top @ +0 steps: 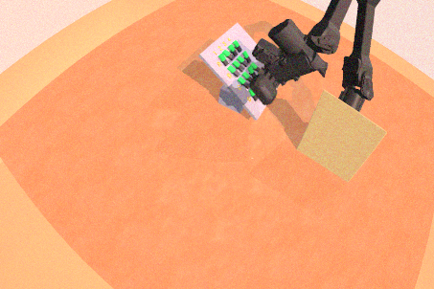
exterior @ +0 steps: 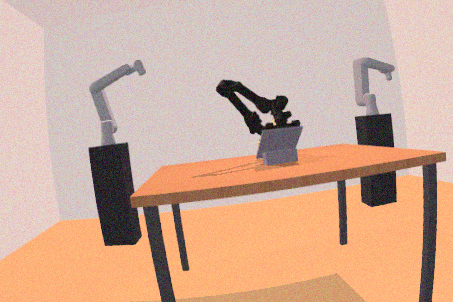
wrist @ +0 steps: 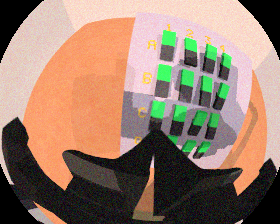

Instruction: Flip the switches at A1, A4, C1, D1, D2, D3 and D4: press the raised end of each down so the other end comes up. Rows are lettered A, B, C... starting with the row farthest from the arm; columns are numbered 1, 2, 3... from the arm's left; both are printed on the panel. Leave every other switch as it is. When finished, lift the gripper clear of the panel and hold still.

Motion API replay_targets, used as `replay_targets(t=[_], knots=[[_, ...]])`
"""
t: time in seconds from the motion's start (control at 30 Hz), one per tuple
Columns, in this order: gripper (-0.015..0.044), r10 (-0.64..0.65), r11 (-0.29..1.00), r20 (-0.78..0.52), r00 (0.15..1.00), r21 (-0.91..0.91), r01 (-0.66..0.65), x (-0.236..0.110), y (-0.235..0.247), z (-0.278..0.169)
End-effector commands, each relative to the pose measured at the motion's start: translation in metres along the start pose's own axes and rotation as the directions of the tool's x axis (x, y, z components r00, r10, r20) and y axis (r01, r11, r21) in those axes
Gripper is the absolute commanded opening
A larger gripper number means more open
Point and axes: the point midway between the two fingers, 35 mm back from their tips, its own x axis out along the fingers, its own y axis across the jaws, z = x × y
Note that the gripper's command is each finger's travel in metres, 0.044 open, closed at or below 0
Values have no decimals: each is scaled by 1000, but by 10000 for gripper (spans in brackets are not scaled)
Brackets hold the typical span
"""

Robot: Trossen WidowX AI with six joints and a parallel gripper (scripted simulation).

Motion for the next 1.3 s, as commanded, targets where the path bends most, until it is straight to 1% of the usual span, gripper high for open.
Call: replay_targets(t=[0.0, 0.3, 1.27], knots=[[0, 3, 1000, -1, 1000, -6, -3, 3, 0, -1], [0, 3, 1000, -1, 1000, -6, -3, 15, 1, -2], [0, 3, 1000, -1, 1000, -6, -3, 17, 0, -2]])
